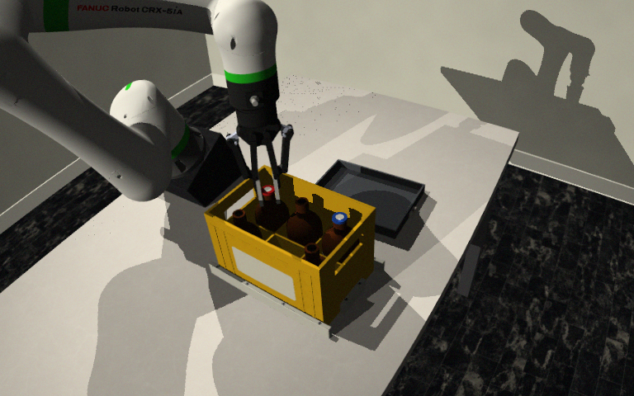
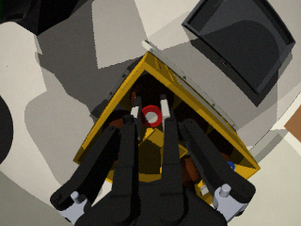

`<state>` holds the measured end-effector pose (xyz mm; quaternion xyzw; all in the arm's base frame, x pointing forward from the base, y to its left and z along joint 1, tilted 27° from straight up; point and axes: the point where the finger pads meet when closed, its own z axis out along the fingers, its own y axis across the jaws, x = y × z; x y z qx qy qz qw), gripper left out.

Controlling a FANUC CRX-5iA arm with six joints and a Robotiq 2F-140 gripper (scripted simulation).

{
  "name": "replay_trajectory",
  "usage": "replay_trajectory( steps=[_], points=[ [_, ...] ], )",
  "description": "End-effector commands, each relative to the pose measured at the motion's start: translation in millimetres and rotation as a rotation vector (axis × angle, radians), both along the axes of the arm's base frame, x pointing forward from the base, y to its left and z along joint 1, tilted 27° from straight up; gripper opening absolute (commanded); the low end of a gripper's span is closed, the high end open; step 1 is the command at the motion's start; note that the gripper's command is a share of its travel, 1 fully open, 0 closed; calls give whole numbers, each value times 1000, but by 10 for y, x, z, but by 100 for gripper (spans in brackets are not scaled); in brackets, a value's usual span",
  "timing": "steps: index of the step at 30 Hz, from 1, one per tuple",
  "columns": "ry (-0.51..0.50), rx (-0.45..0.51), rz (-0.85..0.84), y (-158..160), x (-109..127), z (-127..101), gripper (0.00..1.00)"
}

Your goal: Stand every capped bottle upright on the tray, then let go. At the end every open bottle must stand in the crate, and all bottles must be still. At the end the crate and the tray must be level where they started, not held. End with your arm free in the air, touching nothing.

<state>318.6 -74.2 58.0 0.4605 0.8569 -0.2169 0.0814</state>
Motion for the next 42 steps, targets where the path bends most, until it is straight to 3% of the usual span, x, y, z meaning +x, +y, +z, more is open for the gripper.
replay_trajectory(
  steps=[1,9,42],
  points=[
    [0,0,0,1,2,1,0],
    [0,0,0,1,2,1,0],
    [0,0,0,446,61,888,0]
  ],
)
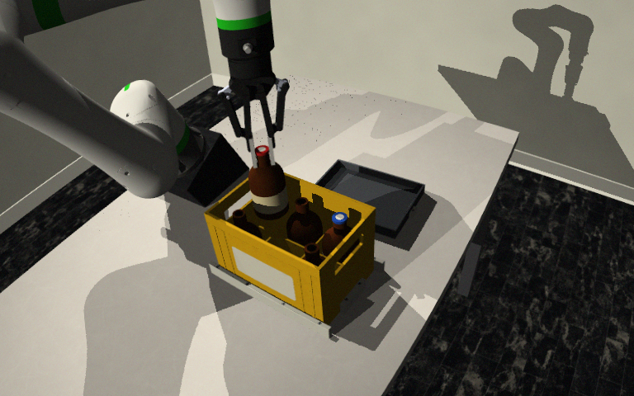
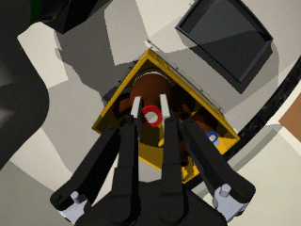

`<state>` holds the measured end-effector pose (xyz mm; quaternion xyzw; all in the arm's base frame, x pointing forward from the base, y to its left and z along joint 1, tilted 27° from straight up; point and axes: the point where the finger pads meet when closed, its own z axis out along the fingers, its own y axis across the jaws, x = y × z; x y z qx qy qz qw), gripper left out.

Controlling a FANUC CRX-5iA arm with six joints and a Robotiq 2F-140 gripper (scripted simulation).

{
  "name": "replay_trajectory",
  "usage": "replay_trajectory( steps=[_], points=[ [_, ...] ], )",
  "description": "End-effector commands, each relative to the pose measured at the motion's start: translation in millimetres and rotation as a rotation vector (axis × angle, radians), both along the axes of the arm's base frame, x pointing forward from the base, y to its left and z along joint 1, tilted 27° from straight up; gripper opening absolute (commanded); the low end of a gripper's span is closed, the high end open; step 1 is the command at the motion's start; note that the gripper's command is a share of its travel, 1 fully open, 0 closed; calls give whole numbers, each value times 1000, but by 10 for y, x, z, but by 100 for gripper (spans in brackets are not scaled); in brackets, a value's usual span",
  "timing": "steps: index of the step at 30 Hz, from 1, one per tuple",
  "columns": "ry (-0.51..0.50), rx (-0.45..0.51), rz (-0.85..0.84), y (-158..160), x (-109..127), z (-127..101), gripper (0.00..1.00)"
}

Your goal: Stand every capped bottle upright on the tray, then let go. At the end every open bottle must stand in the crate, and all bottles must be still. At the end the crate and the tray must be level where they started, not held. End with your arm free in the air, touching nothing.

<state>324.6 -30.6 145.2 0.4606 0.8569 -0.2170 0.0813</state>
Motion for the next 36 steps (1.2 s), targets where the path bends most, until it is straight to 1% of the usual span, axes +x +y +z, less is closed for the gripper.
replay_trajectory(
  steps=[1,16,19,33,36],
  points=[
    [0,0,0,10,1,16,0],
    [0,0,0,231,31,458,0],
    [0,0,0,236,32,471,0],
    [0,0,0,356,48,707,0],
    [0,0,0,369,70,697,0]
  ],
)
